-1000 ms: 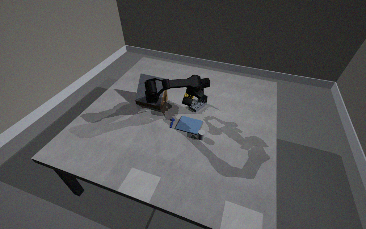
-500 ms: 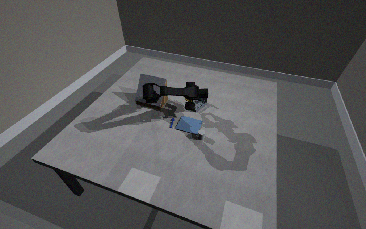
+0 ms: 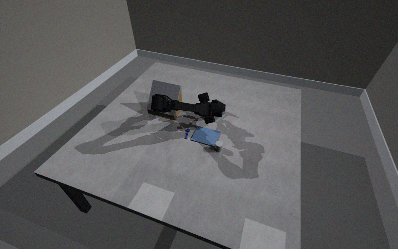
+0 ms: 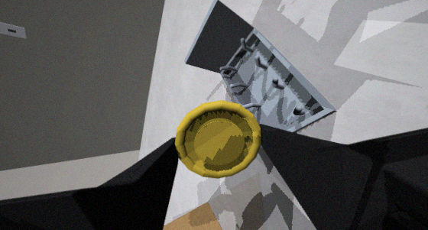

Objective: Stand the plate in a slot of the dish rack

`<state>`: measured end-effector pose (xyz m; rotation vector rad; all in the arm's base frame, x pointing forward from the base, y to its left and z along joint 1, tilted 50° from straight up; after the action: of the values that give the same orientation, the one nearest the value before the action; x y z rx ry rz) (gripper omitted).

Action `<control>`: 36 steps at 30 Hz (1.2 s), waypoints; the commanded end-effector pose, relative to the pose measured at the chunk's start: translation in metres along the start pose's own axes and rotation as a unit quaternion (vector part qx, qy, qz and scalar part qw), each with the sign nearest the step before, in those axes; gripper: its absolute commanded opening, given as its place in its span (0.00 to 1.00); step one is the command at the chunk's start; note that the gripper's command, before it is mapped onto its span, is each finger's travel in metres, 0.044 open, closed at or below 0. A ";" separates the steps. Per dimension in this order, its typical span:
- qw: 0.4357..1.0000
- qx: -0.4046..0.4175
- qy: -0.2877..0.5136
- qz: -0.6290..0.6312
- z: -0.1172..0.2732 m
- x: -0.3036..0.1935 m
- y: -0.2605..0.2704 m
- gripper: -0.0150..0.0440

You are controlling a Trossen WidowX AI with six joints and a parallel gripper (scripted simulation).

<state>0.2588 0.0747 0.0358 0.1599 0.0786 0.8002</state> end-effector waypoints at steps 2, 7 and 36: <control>0.998 0.015 -0.040 0.052 -0.004 -0.008 -0.005 0.25; 0.991 0.018 -0.084 0.105 -0.005 -0.014 -0.011 0.25; 0.852 -0.124 -0.300 0.410 -0.002 -0.057 -0.035 0.25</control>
<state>0.2490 0.0137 0.0286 0.2207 -0.6691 1.5119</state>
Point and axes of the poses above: the point midway between the two fingers, 35 mm back from their tips, its own z axis back along the fingers, its own y axis across the jaws, x = y × z, the point moved 6 cm from there along z, back along the fingers, and after that the axes turned 11 degrees about z, right-handed, at the moved point
